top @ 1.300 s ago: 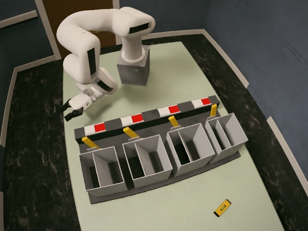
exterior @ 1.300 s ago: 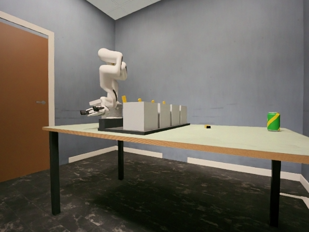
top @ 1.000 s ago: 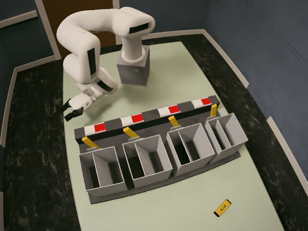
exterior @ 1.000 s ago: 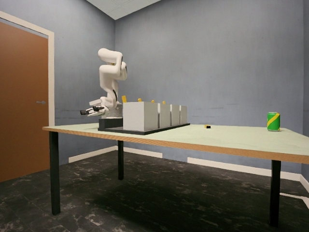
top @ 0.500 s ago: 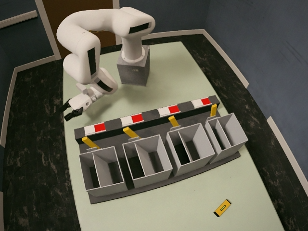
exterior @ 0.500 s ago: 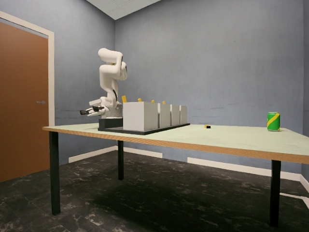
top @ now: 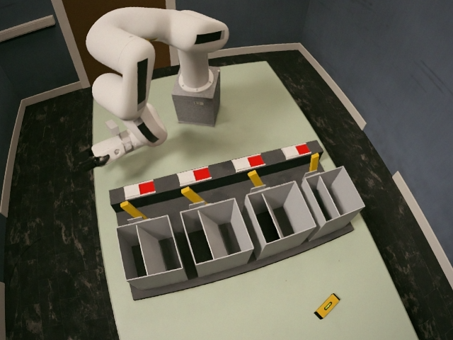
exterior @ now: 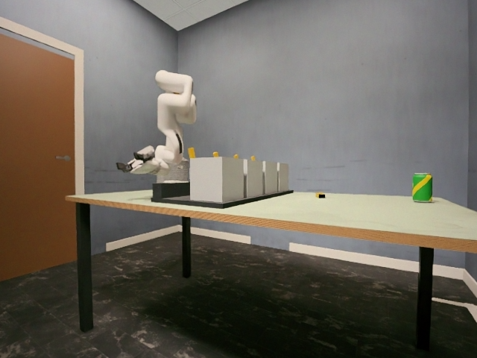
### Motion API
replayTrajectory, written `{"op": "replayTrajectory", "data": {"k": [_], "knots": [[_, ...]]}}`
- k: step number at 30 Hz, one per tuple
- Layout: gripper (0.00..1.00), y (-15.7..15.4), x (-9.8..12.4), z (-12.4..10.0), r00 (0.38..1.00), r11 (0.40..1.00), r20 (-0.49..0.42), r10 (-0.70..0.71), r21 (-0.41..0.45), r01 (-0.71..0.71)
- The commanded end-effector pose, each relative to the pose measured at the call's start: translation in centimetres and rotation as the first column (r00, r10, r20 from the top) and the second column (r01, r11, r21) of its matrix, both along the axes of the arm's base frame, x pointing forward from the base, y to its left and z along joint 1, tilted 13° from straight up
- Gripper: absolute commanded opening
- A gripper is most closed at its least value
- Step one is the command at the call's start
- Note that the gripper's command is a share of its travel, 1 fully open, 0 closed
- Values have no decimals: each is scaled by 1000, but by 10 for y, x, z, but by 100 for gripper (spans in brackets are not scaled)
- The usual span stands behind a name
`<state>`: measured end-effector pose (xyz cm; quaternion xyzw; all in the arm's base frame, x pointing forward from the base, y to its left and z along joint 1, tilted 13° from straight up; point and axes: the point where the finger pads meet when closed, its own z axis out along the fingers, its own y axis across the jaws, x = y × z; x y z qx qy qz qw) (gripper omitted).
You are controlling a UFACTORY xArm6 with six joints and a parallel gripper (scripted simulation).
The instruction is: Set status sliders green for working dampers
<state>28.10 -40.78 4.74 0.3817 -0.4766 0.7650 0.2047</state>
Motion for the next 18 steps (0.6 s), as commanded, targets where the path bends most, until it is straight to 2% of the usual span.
{"op": "replayTrajectory", "data": {"k": [1, 3, 5, 6, 10, 12, 13, 18], "knots": [[100, -11, -4, 19, 993, 998, 102, -66, 17, 64], [100, -17, -8, 35, 974, 994, 196, -110, 34, 105], [100, -18, -9, 37, 971, 993, 211, -117, 37, 111], [100, -21, -12, 46, 952, 990, 272, -143, 49, 135], [100, -24, -18, 62, 905, 982, 382, -188, 75, 172], [100, -24, -18, 62, 905, 982, 382, -188, 75, 172], [100, -24, -22, 71, 865, 977, 453, -215, 93, 194], [100, -23, -29, 86, 774, 965, 578, -259, 130, 226]]}}
